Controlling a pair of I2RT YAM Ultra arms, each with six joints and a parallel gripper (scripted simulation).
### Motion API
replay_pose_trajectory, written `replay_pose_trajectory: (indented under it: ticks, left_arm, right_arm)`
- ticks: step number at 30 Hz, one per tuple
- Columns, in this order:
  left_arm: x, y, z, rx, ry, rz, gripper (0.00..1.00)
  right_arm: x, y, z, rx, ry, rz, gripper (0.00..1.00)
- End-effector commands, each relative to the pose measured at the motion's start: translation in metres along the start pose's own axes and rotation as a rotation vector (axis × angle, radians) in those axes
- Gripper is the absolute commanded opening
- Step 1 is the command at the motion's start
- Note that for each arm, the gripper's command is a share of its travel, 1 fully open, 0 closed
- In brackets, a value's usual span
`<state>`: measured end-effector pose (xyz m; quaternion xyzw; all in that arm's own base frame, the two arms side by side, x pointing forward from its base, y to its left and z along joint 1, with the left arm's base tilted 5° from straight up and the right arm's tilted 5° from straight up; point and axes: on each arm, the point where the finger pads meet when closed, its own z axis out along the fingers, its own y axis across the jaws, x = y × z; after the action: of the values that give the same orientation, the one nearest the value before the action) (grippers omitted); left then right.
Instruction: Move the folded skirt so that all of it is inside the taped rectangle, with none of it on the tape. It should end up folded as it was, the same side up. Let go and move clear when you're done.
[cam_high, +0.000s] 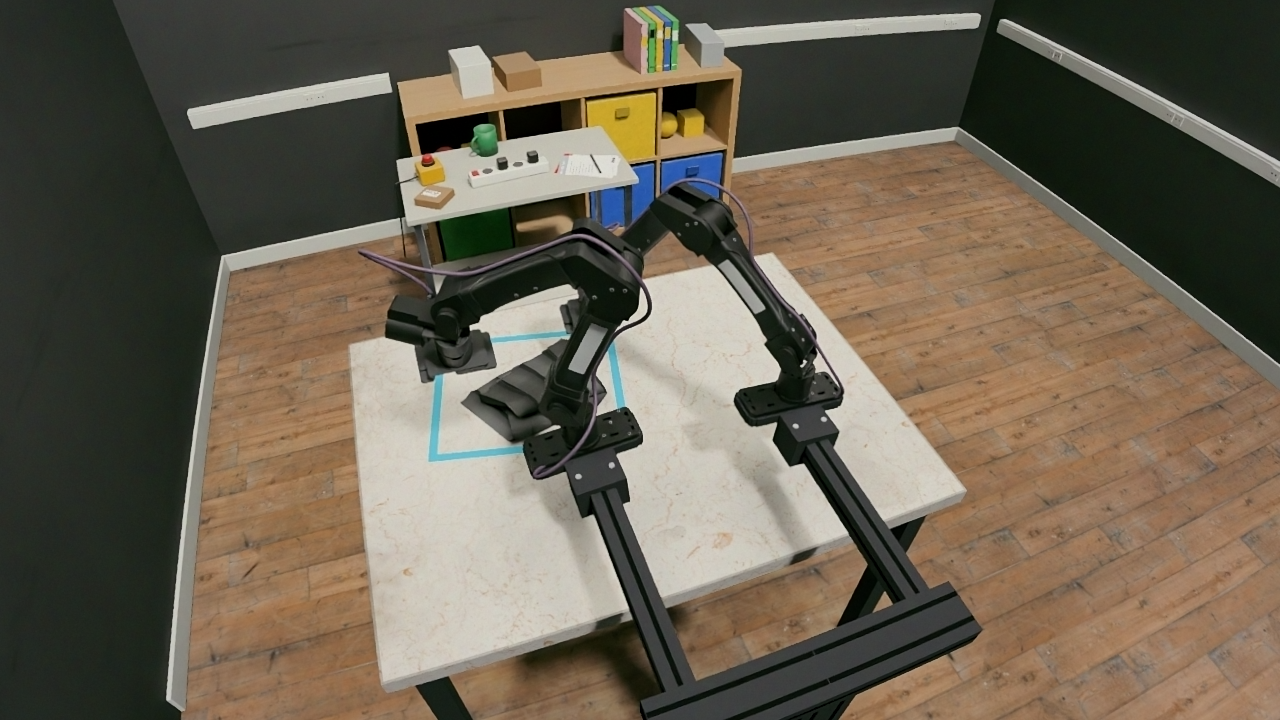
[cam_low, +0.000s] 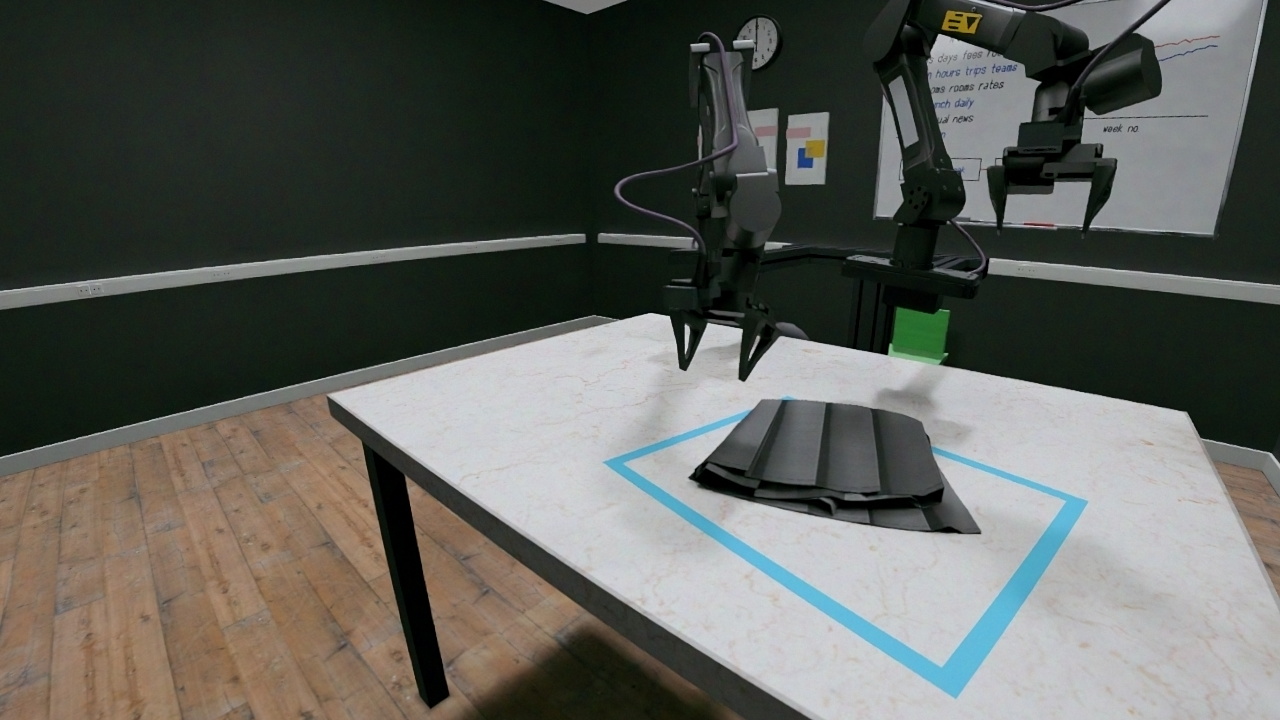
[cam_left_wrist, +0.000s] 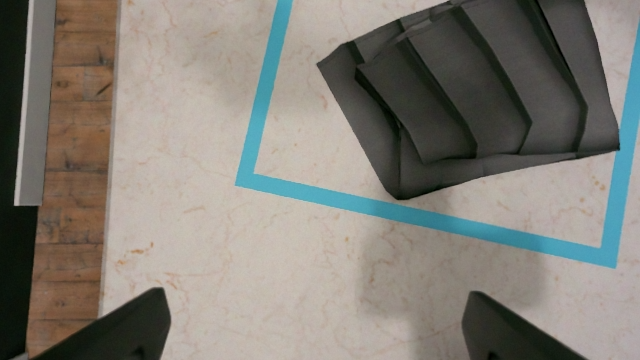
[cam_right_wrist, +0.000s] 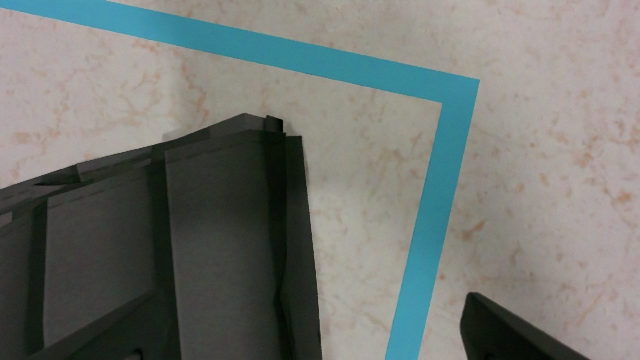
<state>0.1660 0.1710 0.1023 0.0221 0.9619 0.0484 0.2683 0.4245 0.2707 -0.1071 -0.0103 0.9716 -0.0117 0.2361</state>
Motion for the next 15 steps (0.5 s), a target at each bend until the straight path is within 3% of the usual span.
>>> replay_pose_trajectory:
  ticks: [1,3,15]
  left_arm:
    - [-0.004,-0.001,-0.007,0.006,-0.005,0.000,0.90]
    - [-0.004,-0.001,-0.007,0.006,-0.005,0.000,0.90]
    - [-0.004,-0.001,-0.007,0.006,-0.005,0.000,0.90]
  right_arm:
    - [-0.006,-0.002,-0.009,-0.034,-0.052,0.016,0.90]
    - [-0.006,-0.002,-0.009,-0.034,-0.052,0.016,0.90]
    - [-0.045,0.016,-0.069,-0.043,-0.072,0.019,0.90]
